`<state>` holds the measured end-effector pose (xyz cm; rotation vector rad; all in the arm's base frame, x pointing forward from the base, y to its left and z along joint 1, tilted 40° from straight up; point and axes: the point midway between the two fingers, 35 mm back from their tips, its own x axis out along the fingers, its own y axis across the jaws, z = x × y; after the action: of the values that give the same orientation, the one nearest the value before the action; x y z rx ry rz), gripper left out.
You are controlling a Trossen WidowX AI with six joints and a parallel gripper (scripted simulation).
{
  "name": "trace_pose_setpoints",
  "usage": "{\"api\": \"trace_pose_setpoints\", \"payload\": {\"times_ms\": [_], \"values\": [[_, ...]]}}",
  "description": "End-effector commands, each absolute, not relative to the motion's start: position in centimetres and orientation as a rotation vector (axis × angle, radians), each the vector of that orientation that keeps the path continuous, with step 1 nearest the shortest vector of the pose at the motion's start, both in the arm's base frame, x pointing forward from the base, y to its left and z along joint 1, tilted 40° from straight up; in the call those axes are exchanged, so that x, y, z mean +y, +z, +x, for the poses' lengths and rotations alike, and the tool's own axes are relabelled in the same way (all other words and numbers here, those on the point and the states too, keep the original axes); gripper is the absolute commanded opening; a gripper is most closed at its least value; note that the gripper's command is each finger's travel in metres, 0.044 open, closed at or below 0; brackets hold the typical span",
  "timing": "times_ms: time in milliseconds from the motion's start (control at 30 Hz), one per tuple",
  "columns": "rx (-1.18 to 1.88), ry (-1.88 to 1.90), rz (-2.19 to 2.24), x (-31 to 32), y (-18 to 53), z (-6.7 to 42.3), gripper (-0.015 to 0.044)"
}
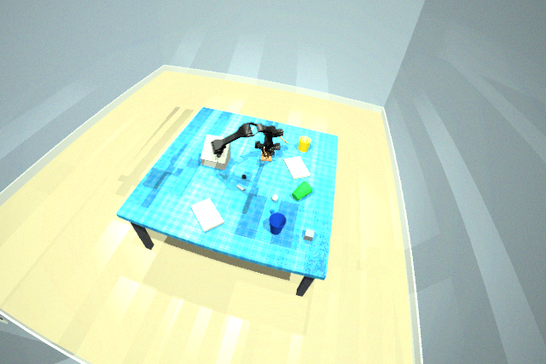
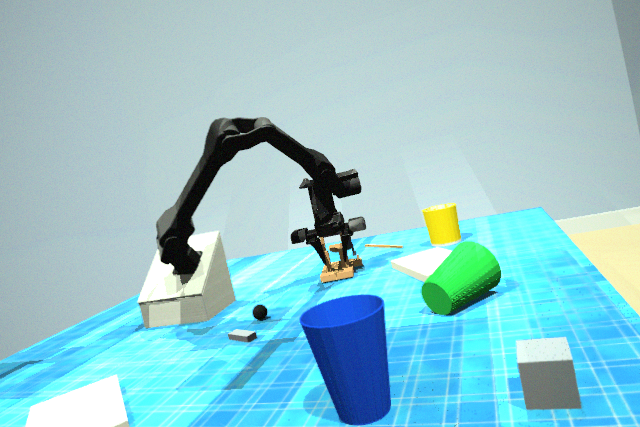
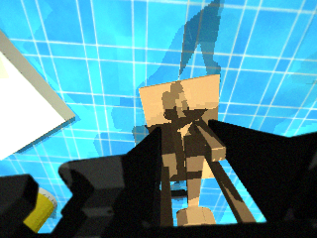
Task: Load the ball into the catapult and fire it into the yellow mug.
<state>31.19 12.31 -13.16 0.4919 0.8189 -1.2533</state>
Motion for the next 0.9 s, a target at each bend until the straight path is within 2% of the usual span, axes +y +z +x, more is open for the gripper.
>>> {"api": "trace_pose_setpoints", "payload": {"times_ms": [0, 167, 700, 733, 867], "values": [[0.819, -1.253, 0.492, 12.3, -13.2, 31.2, 0.0], [0.819, -1.253, 0.492, 12.3, -13.2, 31.2, 0.0], [0.82, -1.253, 0.493, 13.0, -12.4, 31.2, 0.042], [0.821, -1.252, 0.493, 13.9, -11.5, 31.2, 0.044], [0.825, -1.252, 0.493, 18.1, -6.4, 30.4, 0.044]]}}
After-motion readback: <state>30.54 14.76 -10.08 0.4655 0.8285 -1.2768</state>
